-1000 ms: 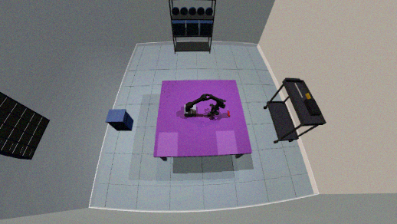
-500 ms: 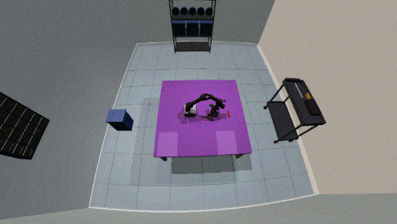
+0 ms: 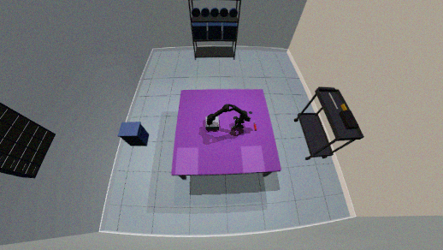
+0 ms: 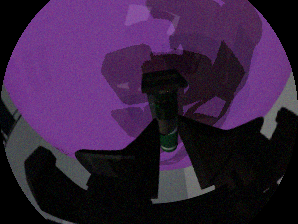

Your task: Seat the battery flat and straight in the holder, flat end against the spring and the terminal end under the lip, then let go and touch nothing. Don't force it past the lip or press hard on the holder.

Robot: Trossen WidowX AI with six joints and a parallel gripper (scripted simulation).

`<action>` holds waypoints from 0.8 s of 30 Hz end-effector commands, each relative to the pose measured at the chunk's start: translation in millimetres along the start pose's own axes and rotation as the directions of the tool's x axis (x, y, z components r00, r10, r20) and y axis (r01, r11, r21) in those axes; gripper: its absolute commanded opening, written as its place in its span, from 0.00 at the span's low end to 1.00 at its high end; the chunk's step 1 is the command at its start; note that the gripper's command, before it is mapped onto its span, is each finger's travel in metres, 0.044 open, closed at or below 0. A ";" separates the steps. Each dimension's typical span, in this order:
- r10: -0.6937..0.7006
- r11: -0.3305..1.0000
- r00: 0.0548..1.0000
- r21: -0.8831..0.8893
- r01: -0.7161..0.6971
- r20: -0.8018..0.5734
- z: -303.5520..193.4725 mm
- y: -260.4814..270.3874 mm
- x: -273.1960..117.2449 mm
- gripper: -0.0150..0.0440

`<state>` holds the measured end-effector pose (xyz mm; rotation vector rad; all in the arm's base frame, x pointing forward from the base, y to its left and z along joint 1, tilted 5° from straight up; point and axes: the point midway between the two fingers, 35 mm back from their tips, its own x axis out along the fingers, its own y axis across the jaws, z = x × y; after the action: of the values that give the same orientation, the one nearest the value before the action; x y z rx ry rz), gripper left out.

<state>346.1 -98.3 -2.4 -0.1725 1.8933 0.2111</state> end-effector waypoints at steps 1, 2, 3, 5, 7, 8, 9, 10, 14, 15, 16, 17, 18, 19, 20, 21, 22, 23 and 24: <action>0.000 1.000 0.999 -0.002 0.000 0.040 5.1 -0.4 0.1 0.37; 0.000 1.000 0.999 -0.002 0.000 0.045 5.0 -0.4 0.3 0.37; 0.001 1.000 0.999 -0.002 -0.001 0.050 4.9 -0.5 0.5 0.37; 0.001 1.000 0.998 -0.002 -0.001 0.059 4.7 -0.6 0.9 0.37; 0.002 1.000 0.998 -0.002 -0.002 0.068 4.5 -0.6 1.4 0.37; 0.002 1.000 0.997 -0.002 -0.002 0.073 4.4 -0.7 1.6 0.37; 0.003 1.000 0.997 -0.002 -0.003 0.077 4.3 -0.7 1.8 0.37; 0.003 1.000 0.997 -0.002 -0.003 0.082 4.2 -0.7 2.0 0.37; 0.004 1.000 0.995 -0.002 -0.004 0.100 3.8 -0.8 2.8 0.37; 0.004 1.000 0.994 -0.002 -0.004 0.105 3.7 -0.8 3.0 0.37; 0.005 1.000 0.994 -0.002 -0.004 0.110 3.6 -0.9 3.2 0.37; 0.005 1.000 0.993 -0.002 -0.005 0.114 3.4 -0.9 3.4 0.37; 0.005 1.000 0.993 -0.003 -0.005 0.119 3.3 -0.9 3.6 0.37; 0.005 1.000 0.992 -0.003 -0.005 0.124 3.2 -0.9 3.9 0.37; 0.006 1.000 0.992 -0.003 -0.005 0.128 3.0 -0.9 4.1 0.37; 0.006 1.000 0.991 -0.003 -0.005 0.133 2.9 -0.9 4.3 0.37; 0.006 1.000 0.990 -0.003 -0.006 0.137 2.8 -1.0 4.5 0.37; 0.006 1.000 0.990 -0.004 -0.006 0.142 2.6 -1.0 4.7 0.37; 0.006 1.000 0.989 -0.004 -0.006 0.147 2.5 -1.0 4.9 0.37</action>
<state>341.8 -99.8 -6.8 -0.1504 1.7840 0.2206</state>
